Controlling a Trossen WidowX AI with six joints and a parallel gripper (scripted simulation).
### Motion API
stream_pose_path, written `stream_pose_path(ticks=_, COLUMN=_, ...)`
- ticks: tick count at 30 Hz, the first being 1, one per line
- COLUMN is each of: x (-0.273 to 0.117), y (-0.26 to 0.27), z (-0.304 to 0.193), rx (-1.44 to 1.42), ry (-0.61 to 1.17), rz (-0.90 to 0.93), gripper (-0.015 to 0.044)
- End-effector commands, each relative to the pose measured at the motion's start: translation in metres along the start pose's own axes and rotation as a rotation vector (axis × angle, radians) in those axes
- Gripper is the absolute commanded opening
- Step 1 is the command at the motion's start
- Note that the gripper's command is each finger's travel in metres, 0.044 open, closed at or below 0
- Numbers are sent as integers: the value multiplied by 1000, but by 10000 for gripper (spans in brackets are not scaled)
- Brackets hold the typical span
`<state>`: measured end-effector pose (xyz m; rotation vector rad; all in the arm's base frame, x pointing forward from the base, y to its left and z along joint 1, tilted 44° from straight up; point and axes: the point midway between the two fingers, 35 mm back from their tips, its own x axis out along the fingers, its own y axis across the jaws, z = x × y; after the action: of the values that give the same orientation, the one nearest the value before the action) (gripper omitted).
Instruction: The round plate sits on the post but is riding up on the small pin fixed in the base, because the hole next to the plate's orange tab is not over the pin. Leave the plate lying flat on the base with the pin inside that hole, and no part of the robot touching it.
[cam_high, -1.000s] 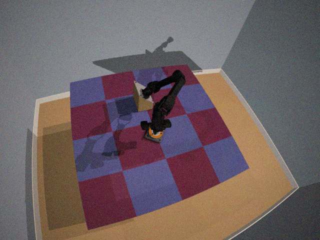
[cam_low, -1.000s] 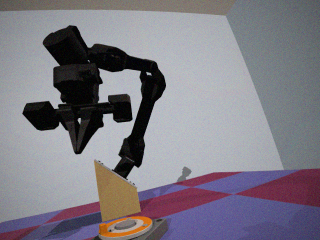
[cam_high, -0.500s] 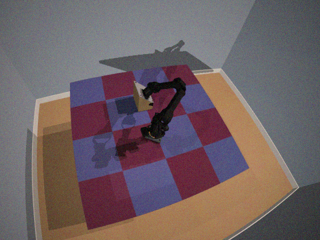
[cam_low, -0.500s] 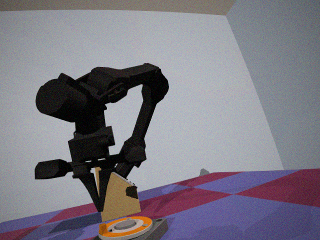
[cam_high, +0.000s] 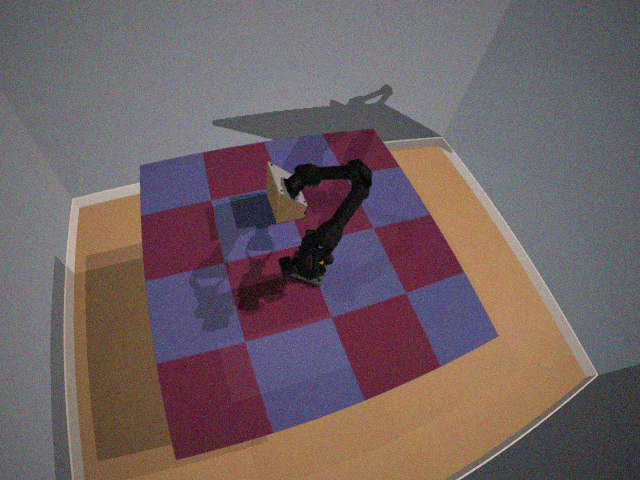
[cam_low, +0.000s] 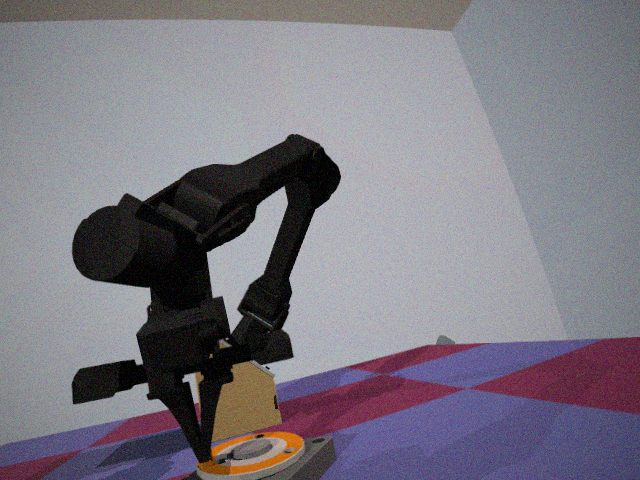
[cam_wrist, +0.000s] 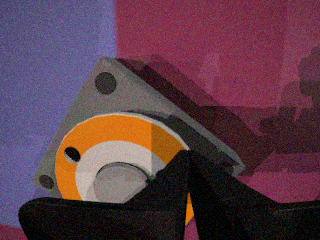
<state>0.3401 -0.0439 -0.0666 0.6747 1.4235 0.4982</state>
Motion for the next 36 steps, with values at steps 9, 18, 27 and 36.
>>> stream_pose_path(ticks=9, x=1, y=-8, z=-16, rx=2, ry=1, rz=2, gripper=0)
stream_pose_path(ticks=18, x=1, y=-10, z=-27, rx=2, ry=1, rz=2, gripper=0)
stream_pose_path(ticks=27, x=0, y=-10, z=-38, rx=2, ry=2, rz=1, gripper=0)
stream_pose_path(ticks=36, x=0, y=-9, z=-44, rx=3, ry=2, rz=2, gripper=0)
